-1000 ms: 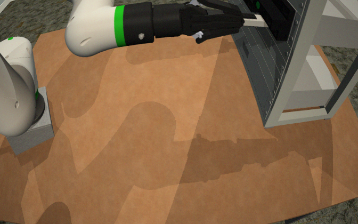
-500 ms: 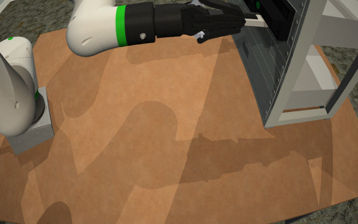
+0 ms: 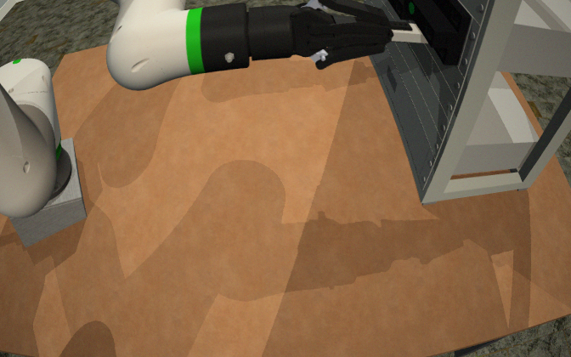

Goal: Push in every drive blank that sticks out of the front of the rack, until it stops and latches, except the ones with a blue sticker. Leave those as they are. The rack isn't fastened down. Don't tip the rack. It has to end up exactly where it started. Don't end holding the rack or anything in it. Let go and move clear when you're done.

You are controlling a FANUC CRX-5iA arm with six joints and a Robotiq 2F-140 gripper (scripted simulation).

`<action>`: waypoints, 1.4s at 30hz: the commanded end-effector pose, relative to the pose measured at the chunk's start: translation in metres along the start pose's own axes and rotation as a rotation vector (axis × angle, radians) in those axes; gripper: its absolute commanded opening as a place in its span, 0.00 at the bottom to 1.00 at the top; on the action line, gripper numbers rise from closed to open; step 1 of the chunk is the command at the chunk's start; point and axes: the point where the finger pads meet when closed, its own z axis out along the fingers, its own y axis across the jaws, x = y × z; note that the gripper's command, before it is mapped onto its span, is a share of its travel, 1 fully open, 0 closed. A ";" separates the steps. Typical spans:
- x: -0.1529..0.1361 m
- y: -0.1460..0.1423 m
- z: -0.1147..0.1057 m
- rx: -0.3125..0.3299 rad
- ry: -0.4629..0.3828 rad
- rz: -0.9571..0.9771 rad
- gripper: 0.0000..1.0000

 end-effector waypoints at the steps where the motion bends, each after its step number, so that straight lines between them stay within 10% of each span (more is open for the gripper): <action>1: 0.000 0.000 0.002 0.000 0.000 0.000 0.00; 42: 0.000 0.000 0.008 0.000 0.000 0.000 0.00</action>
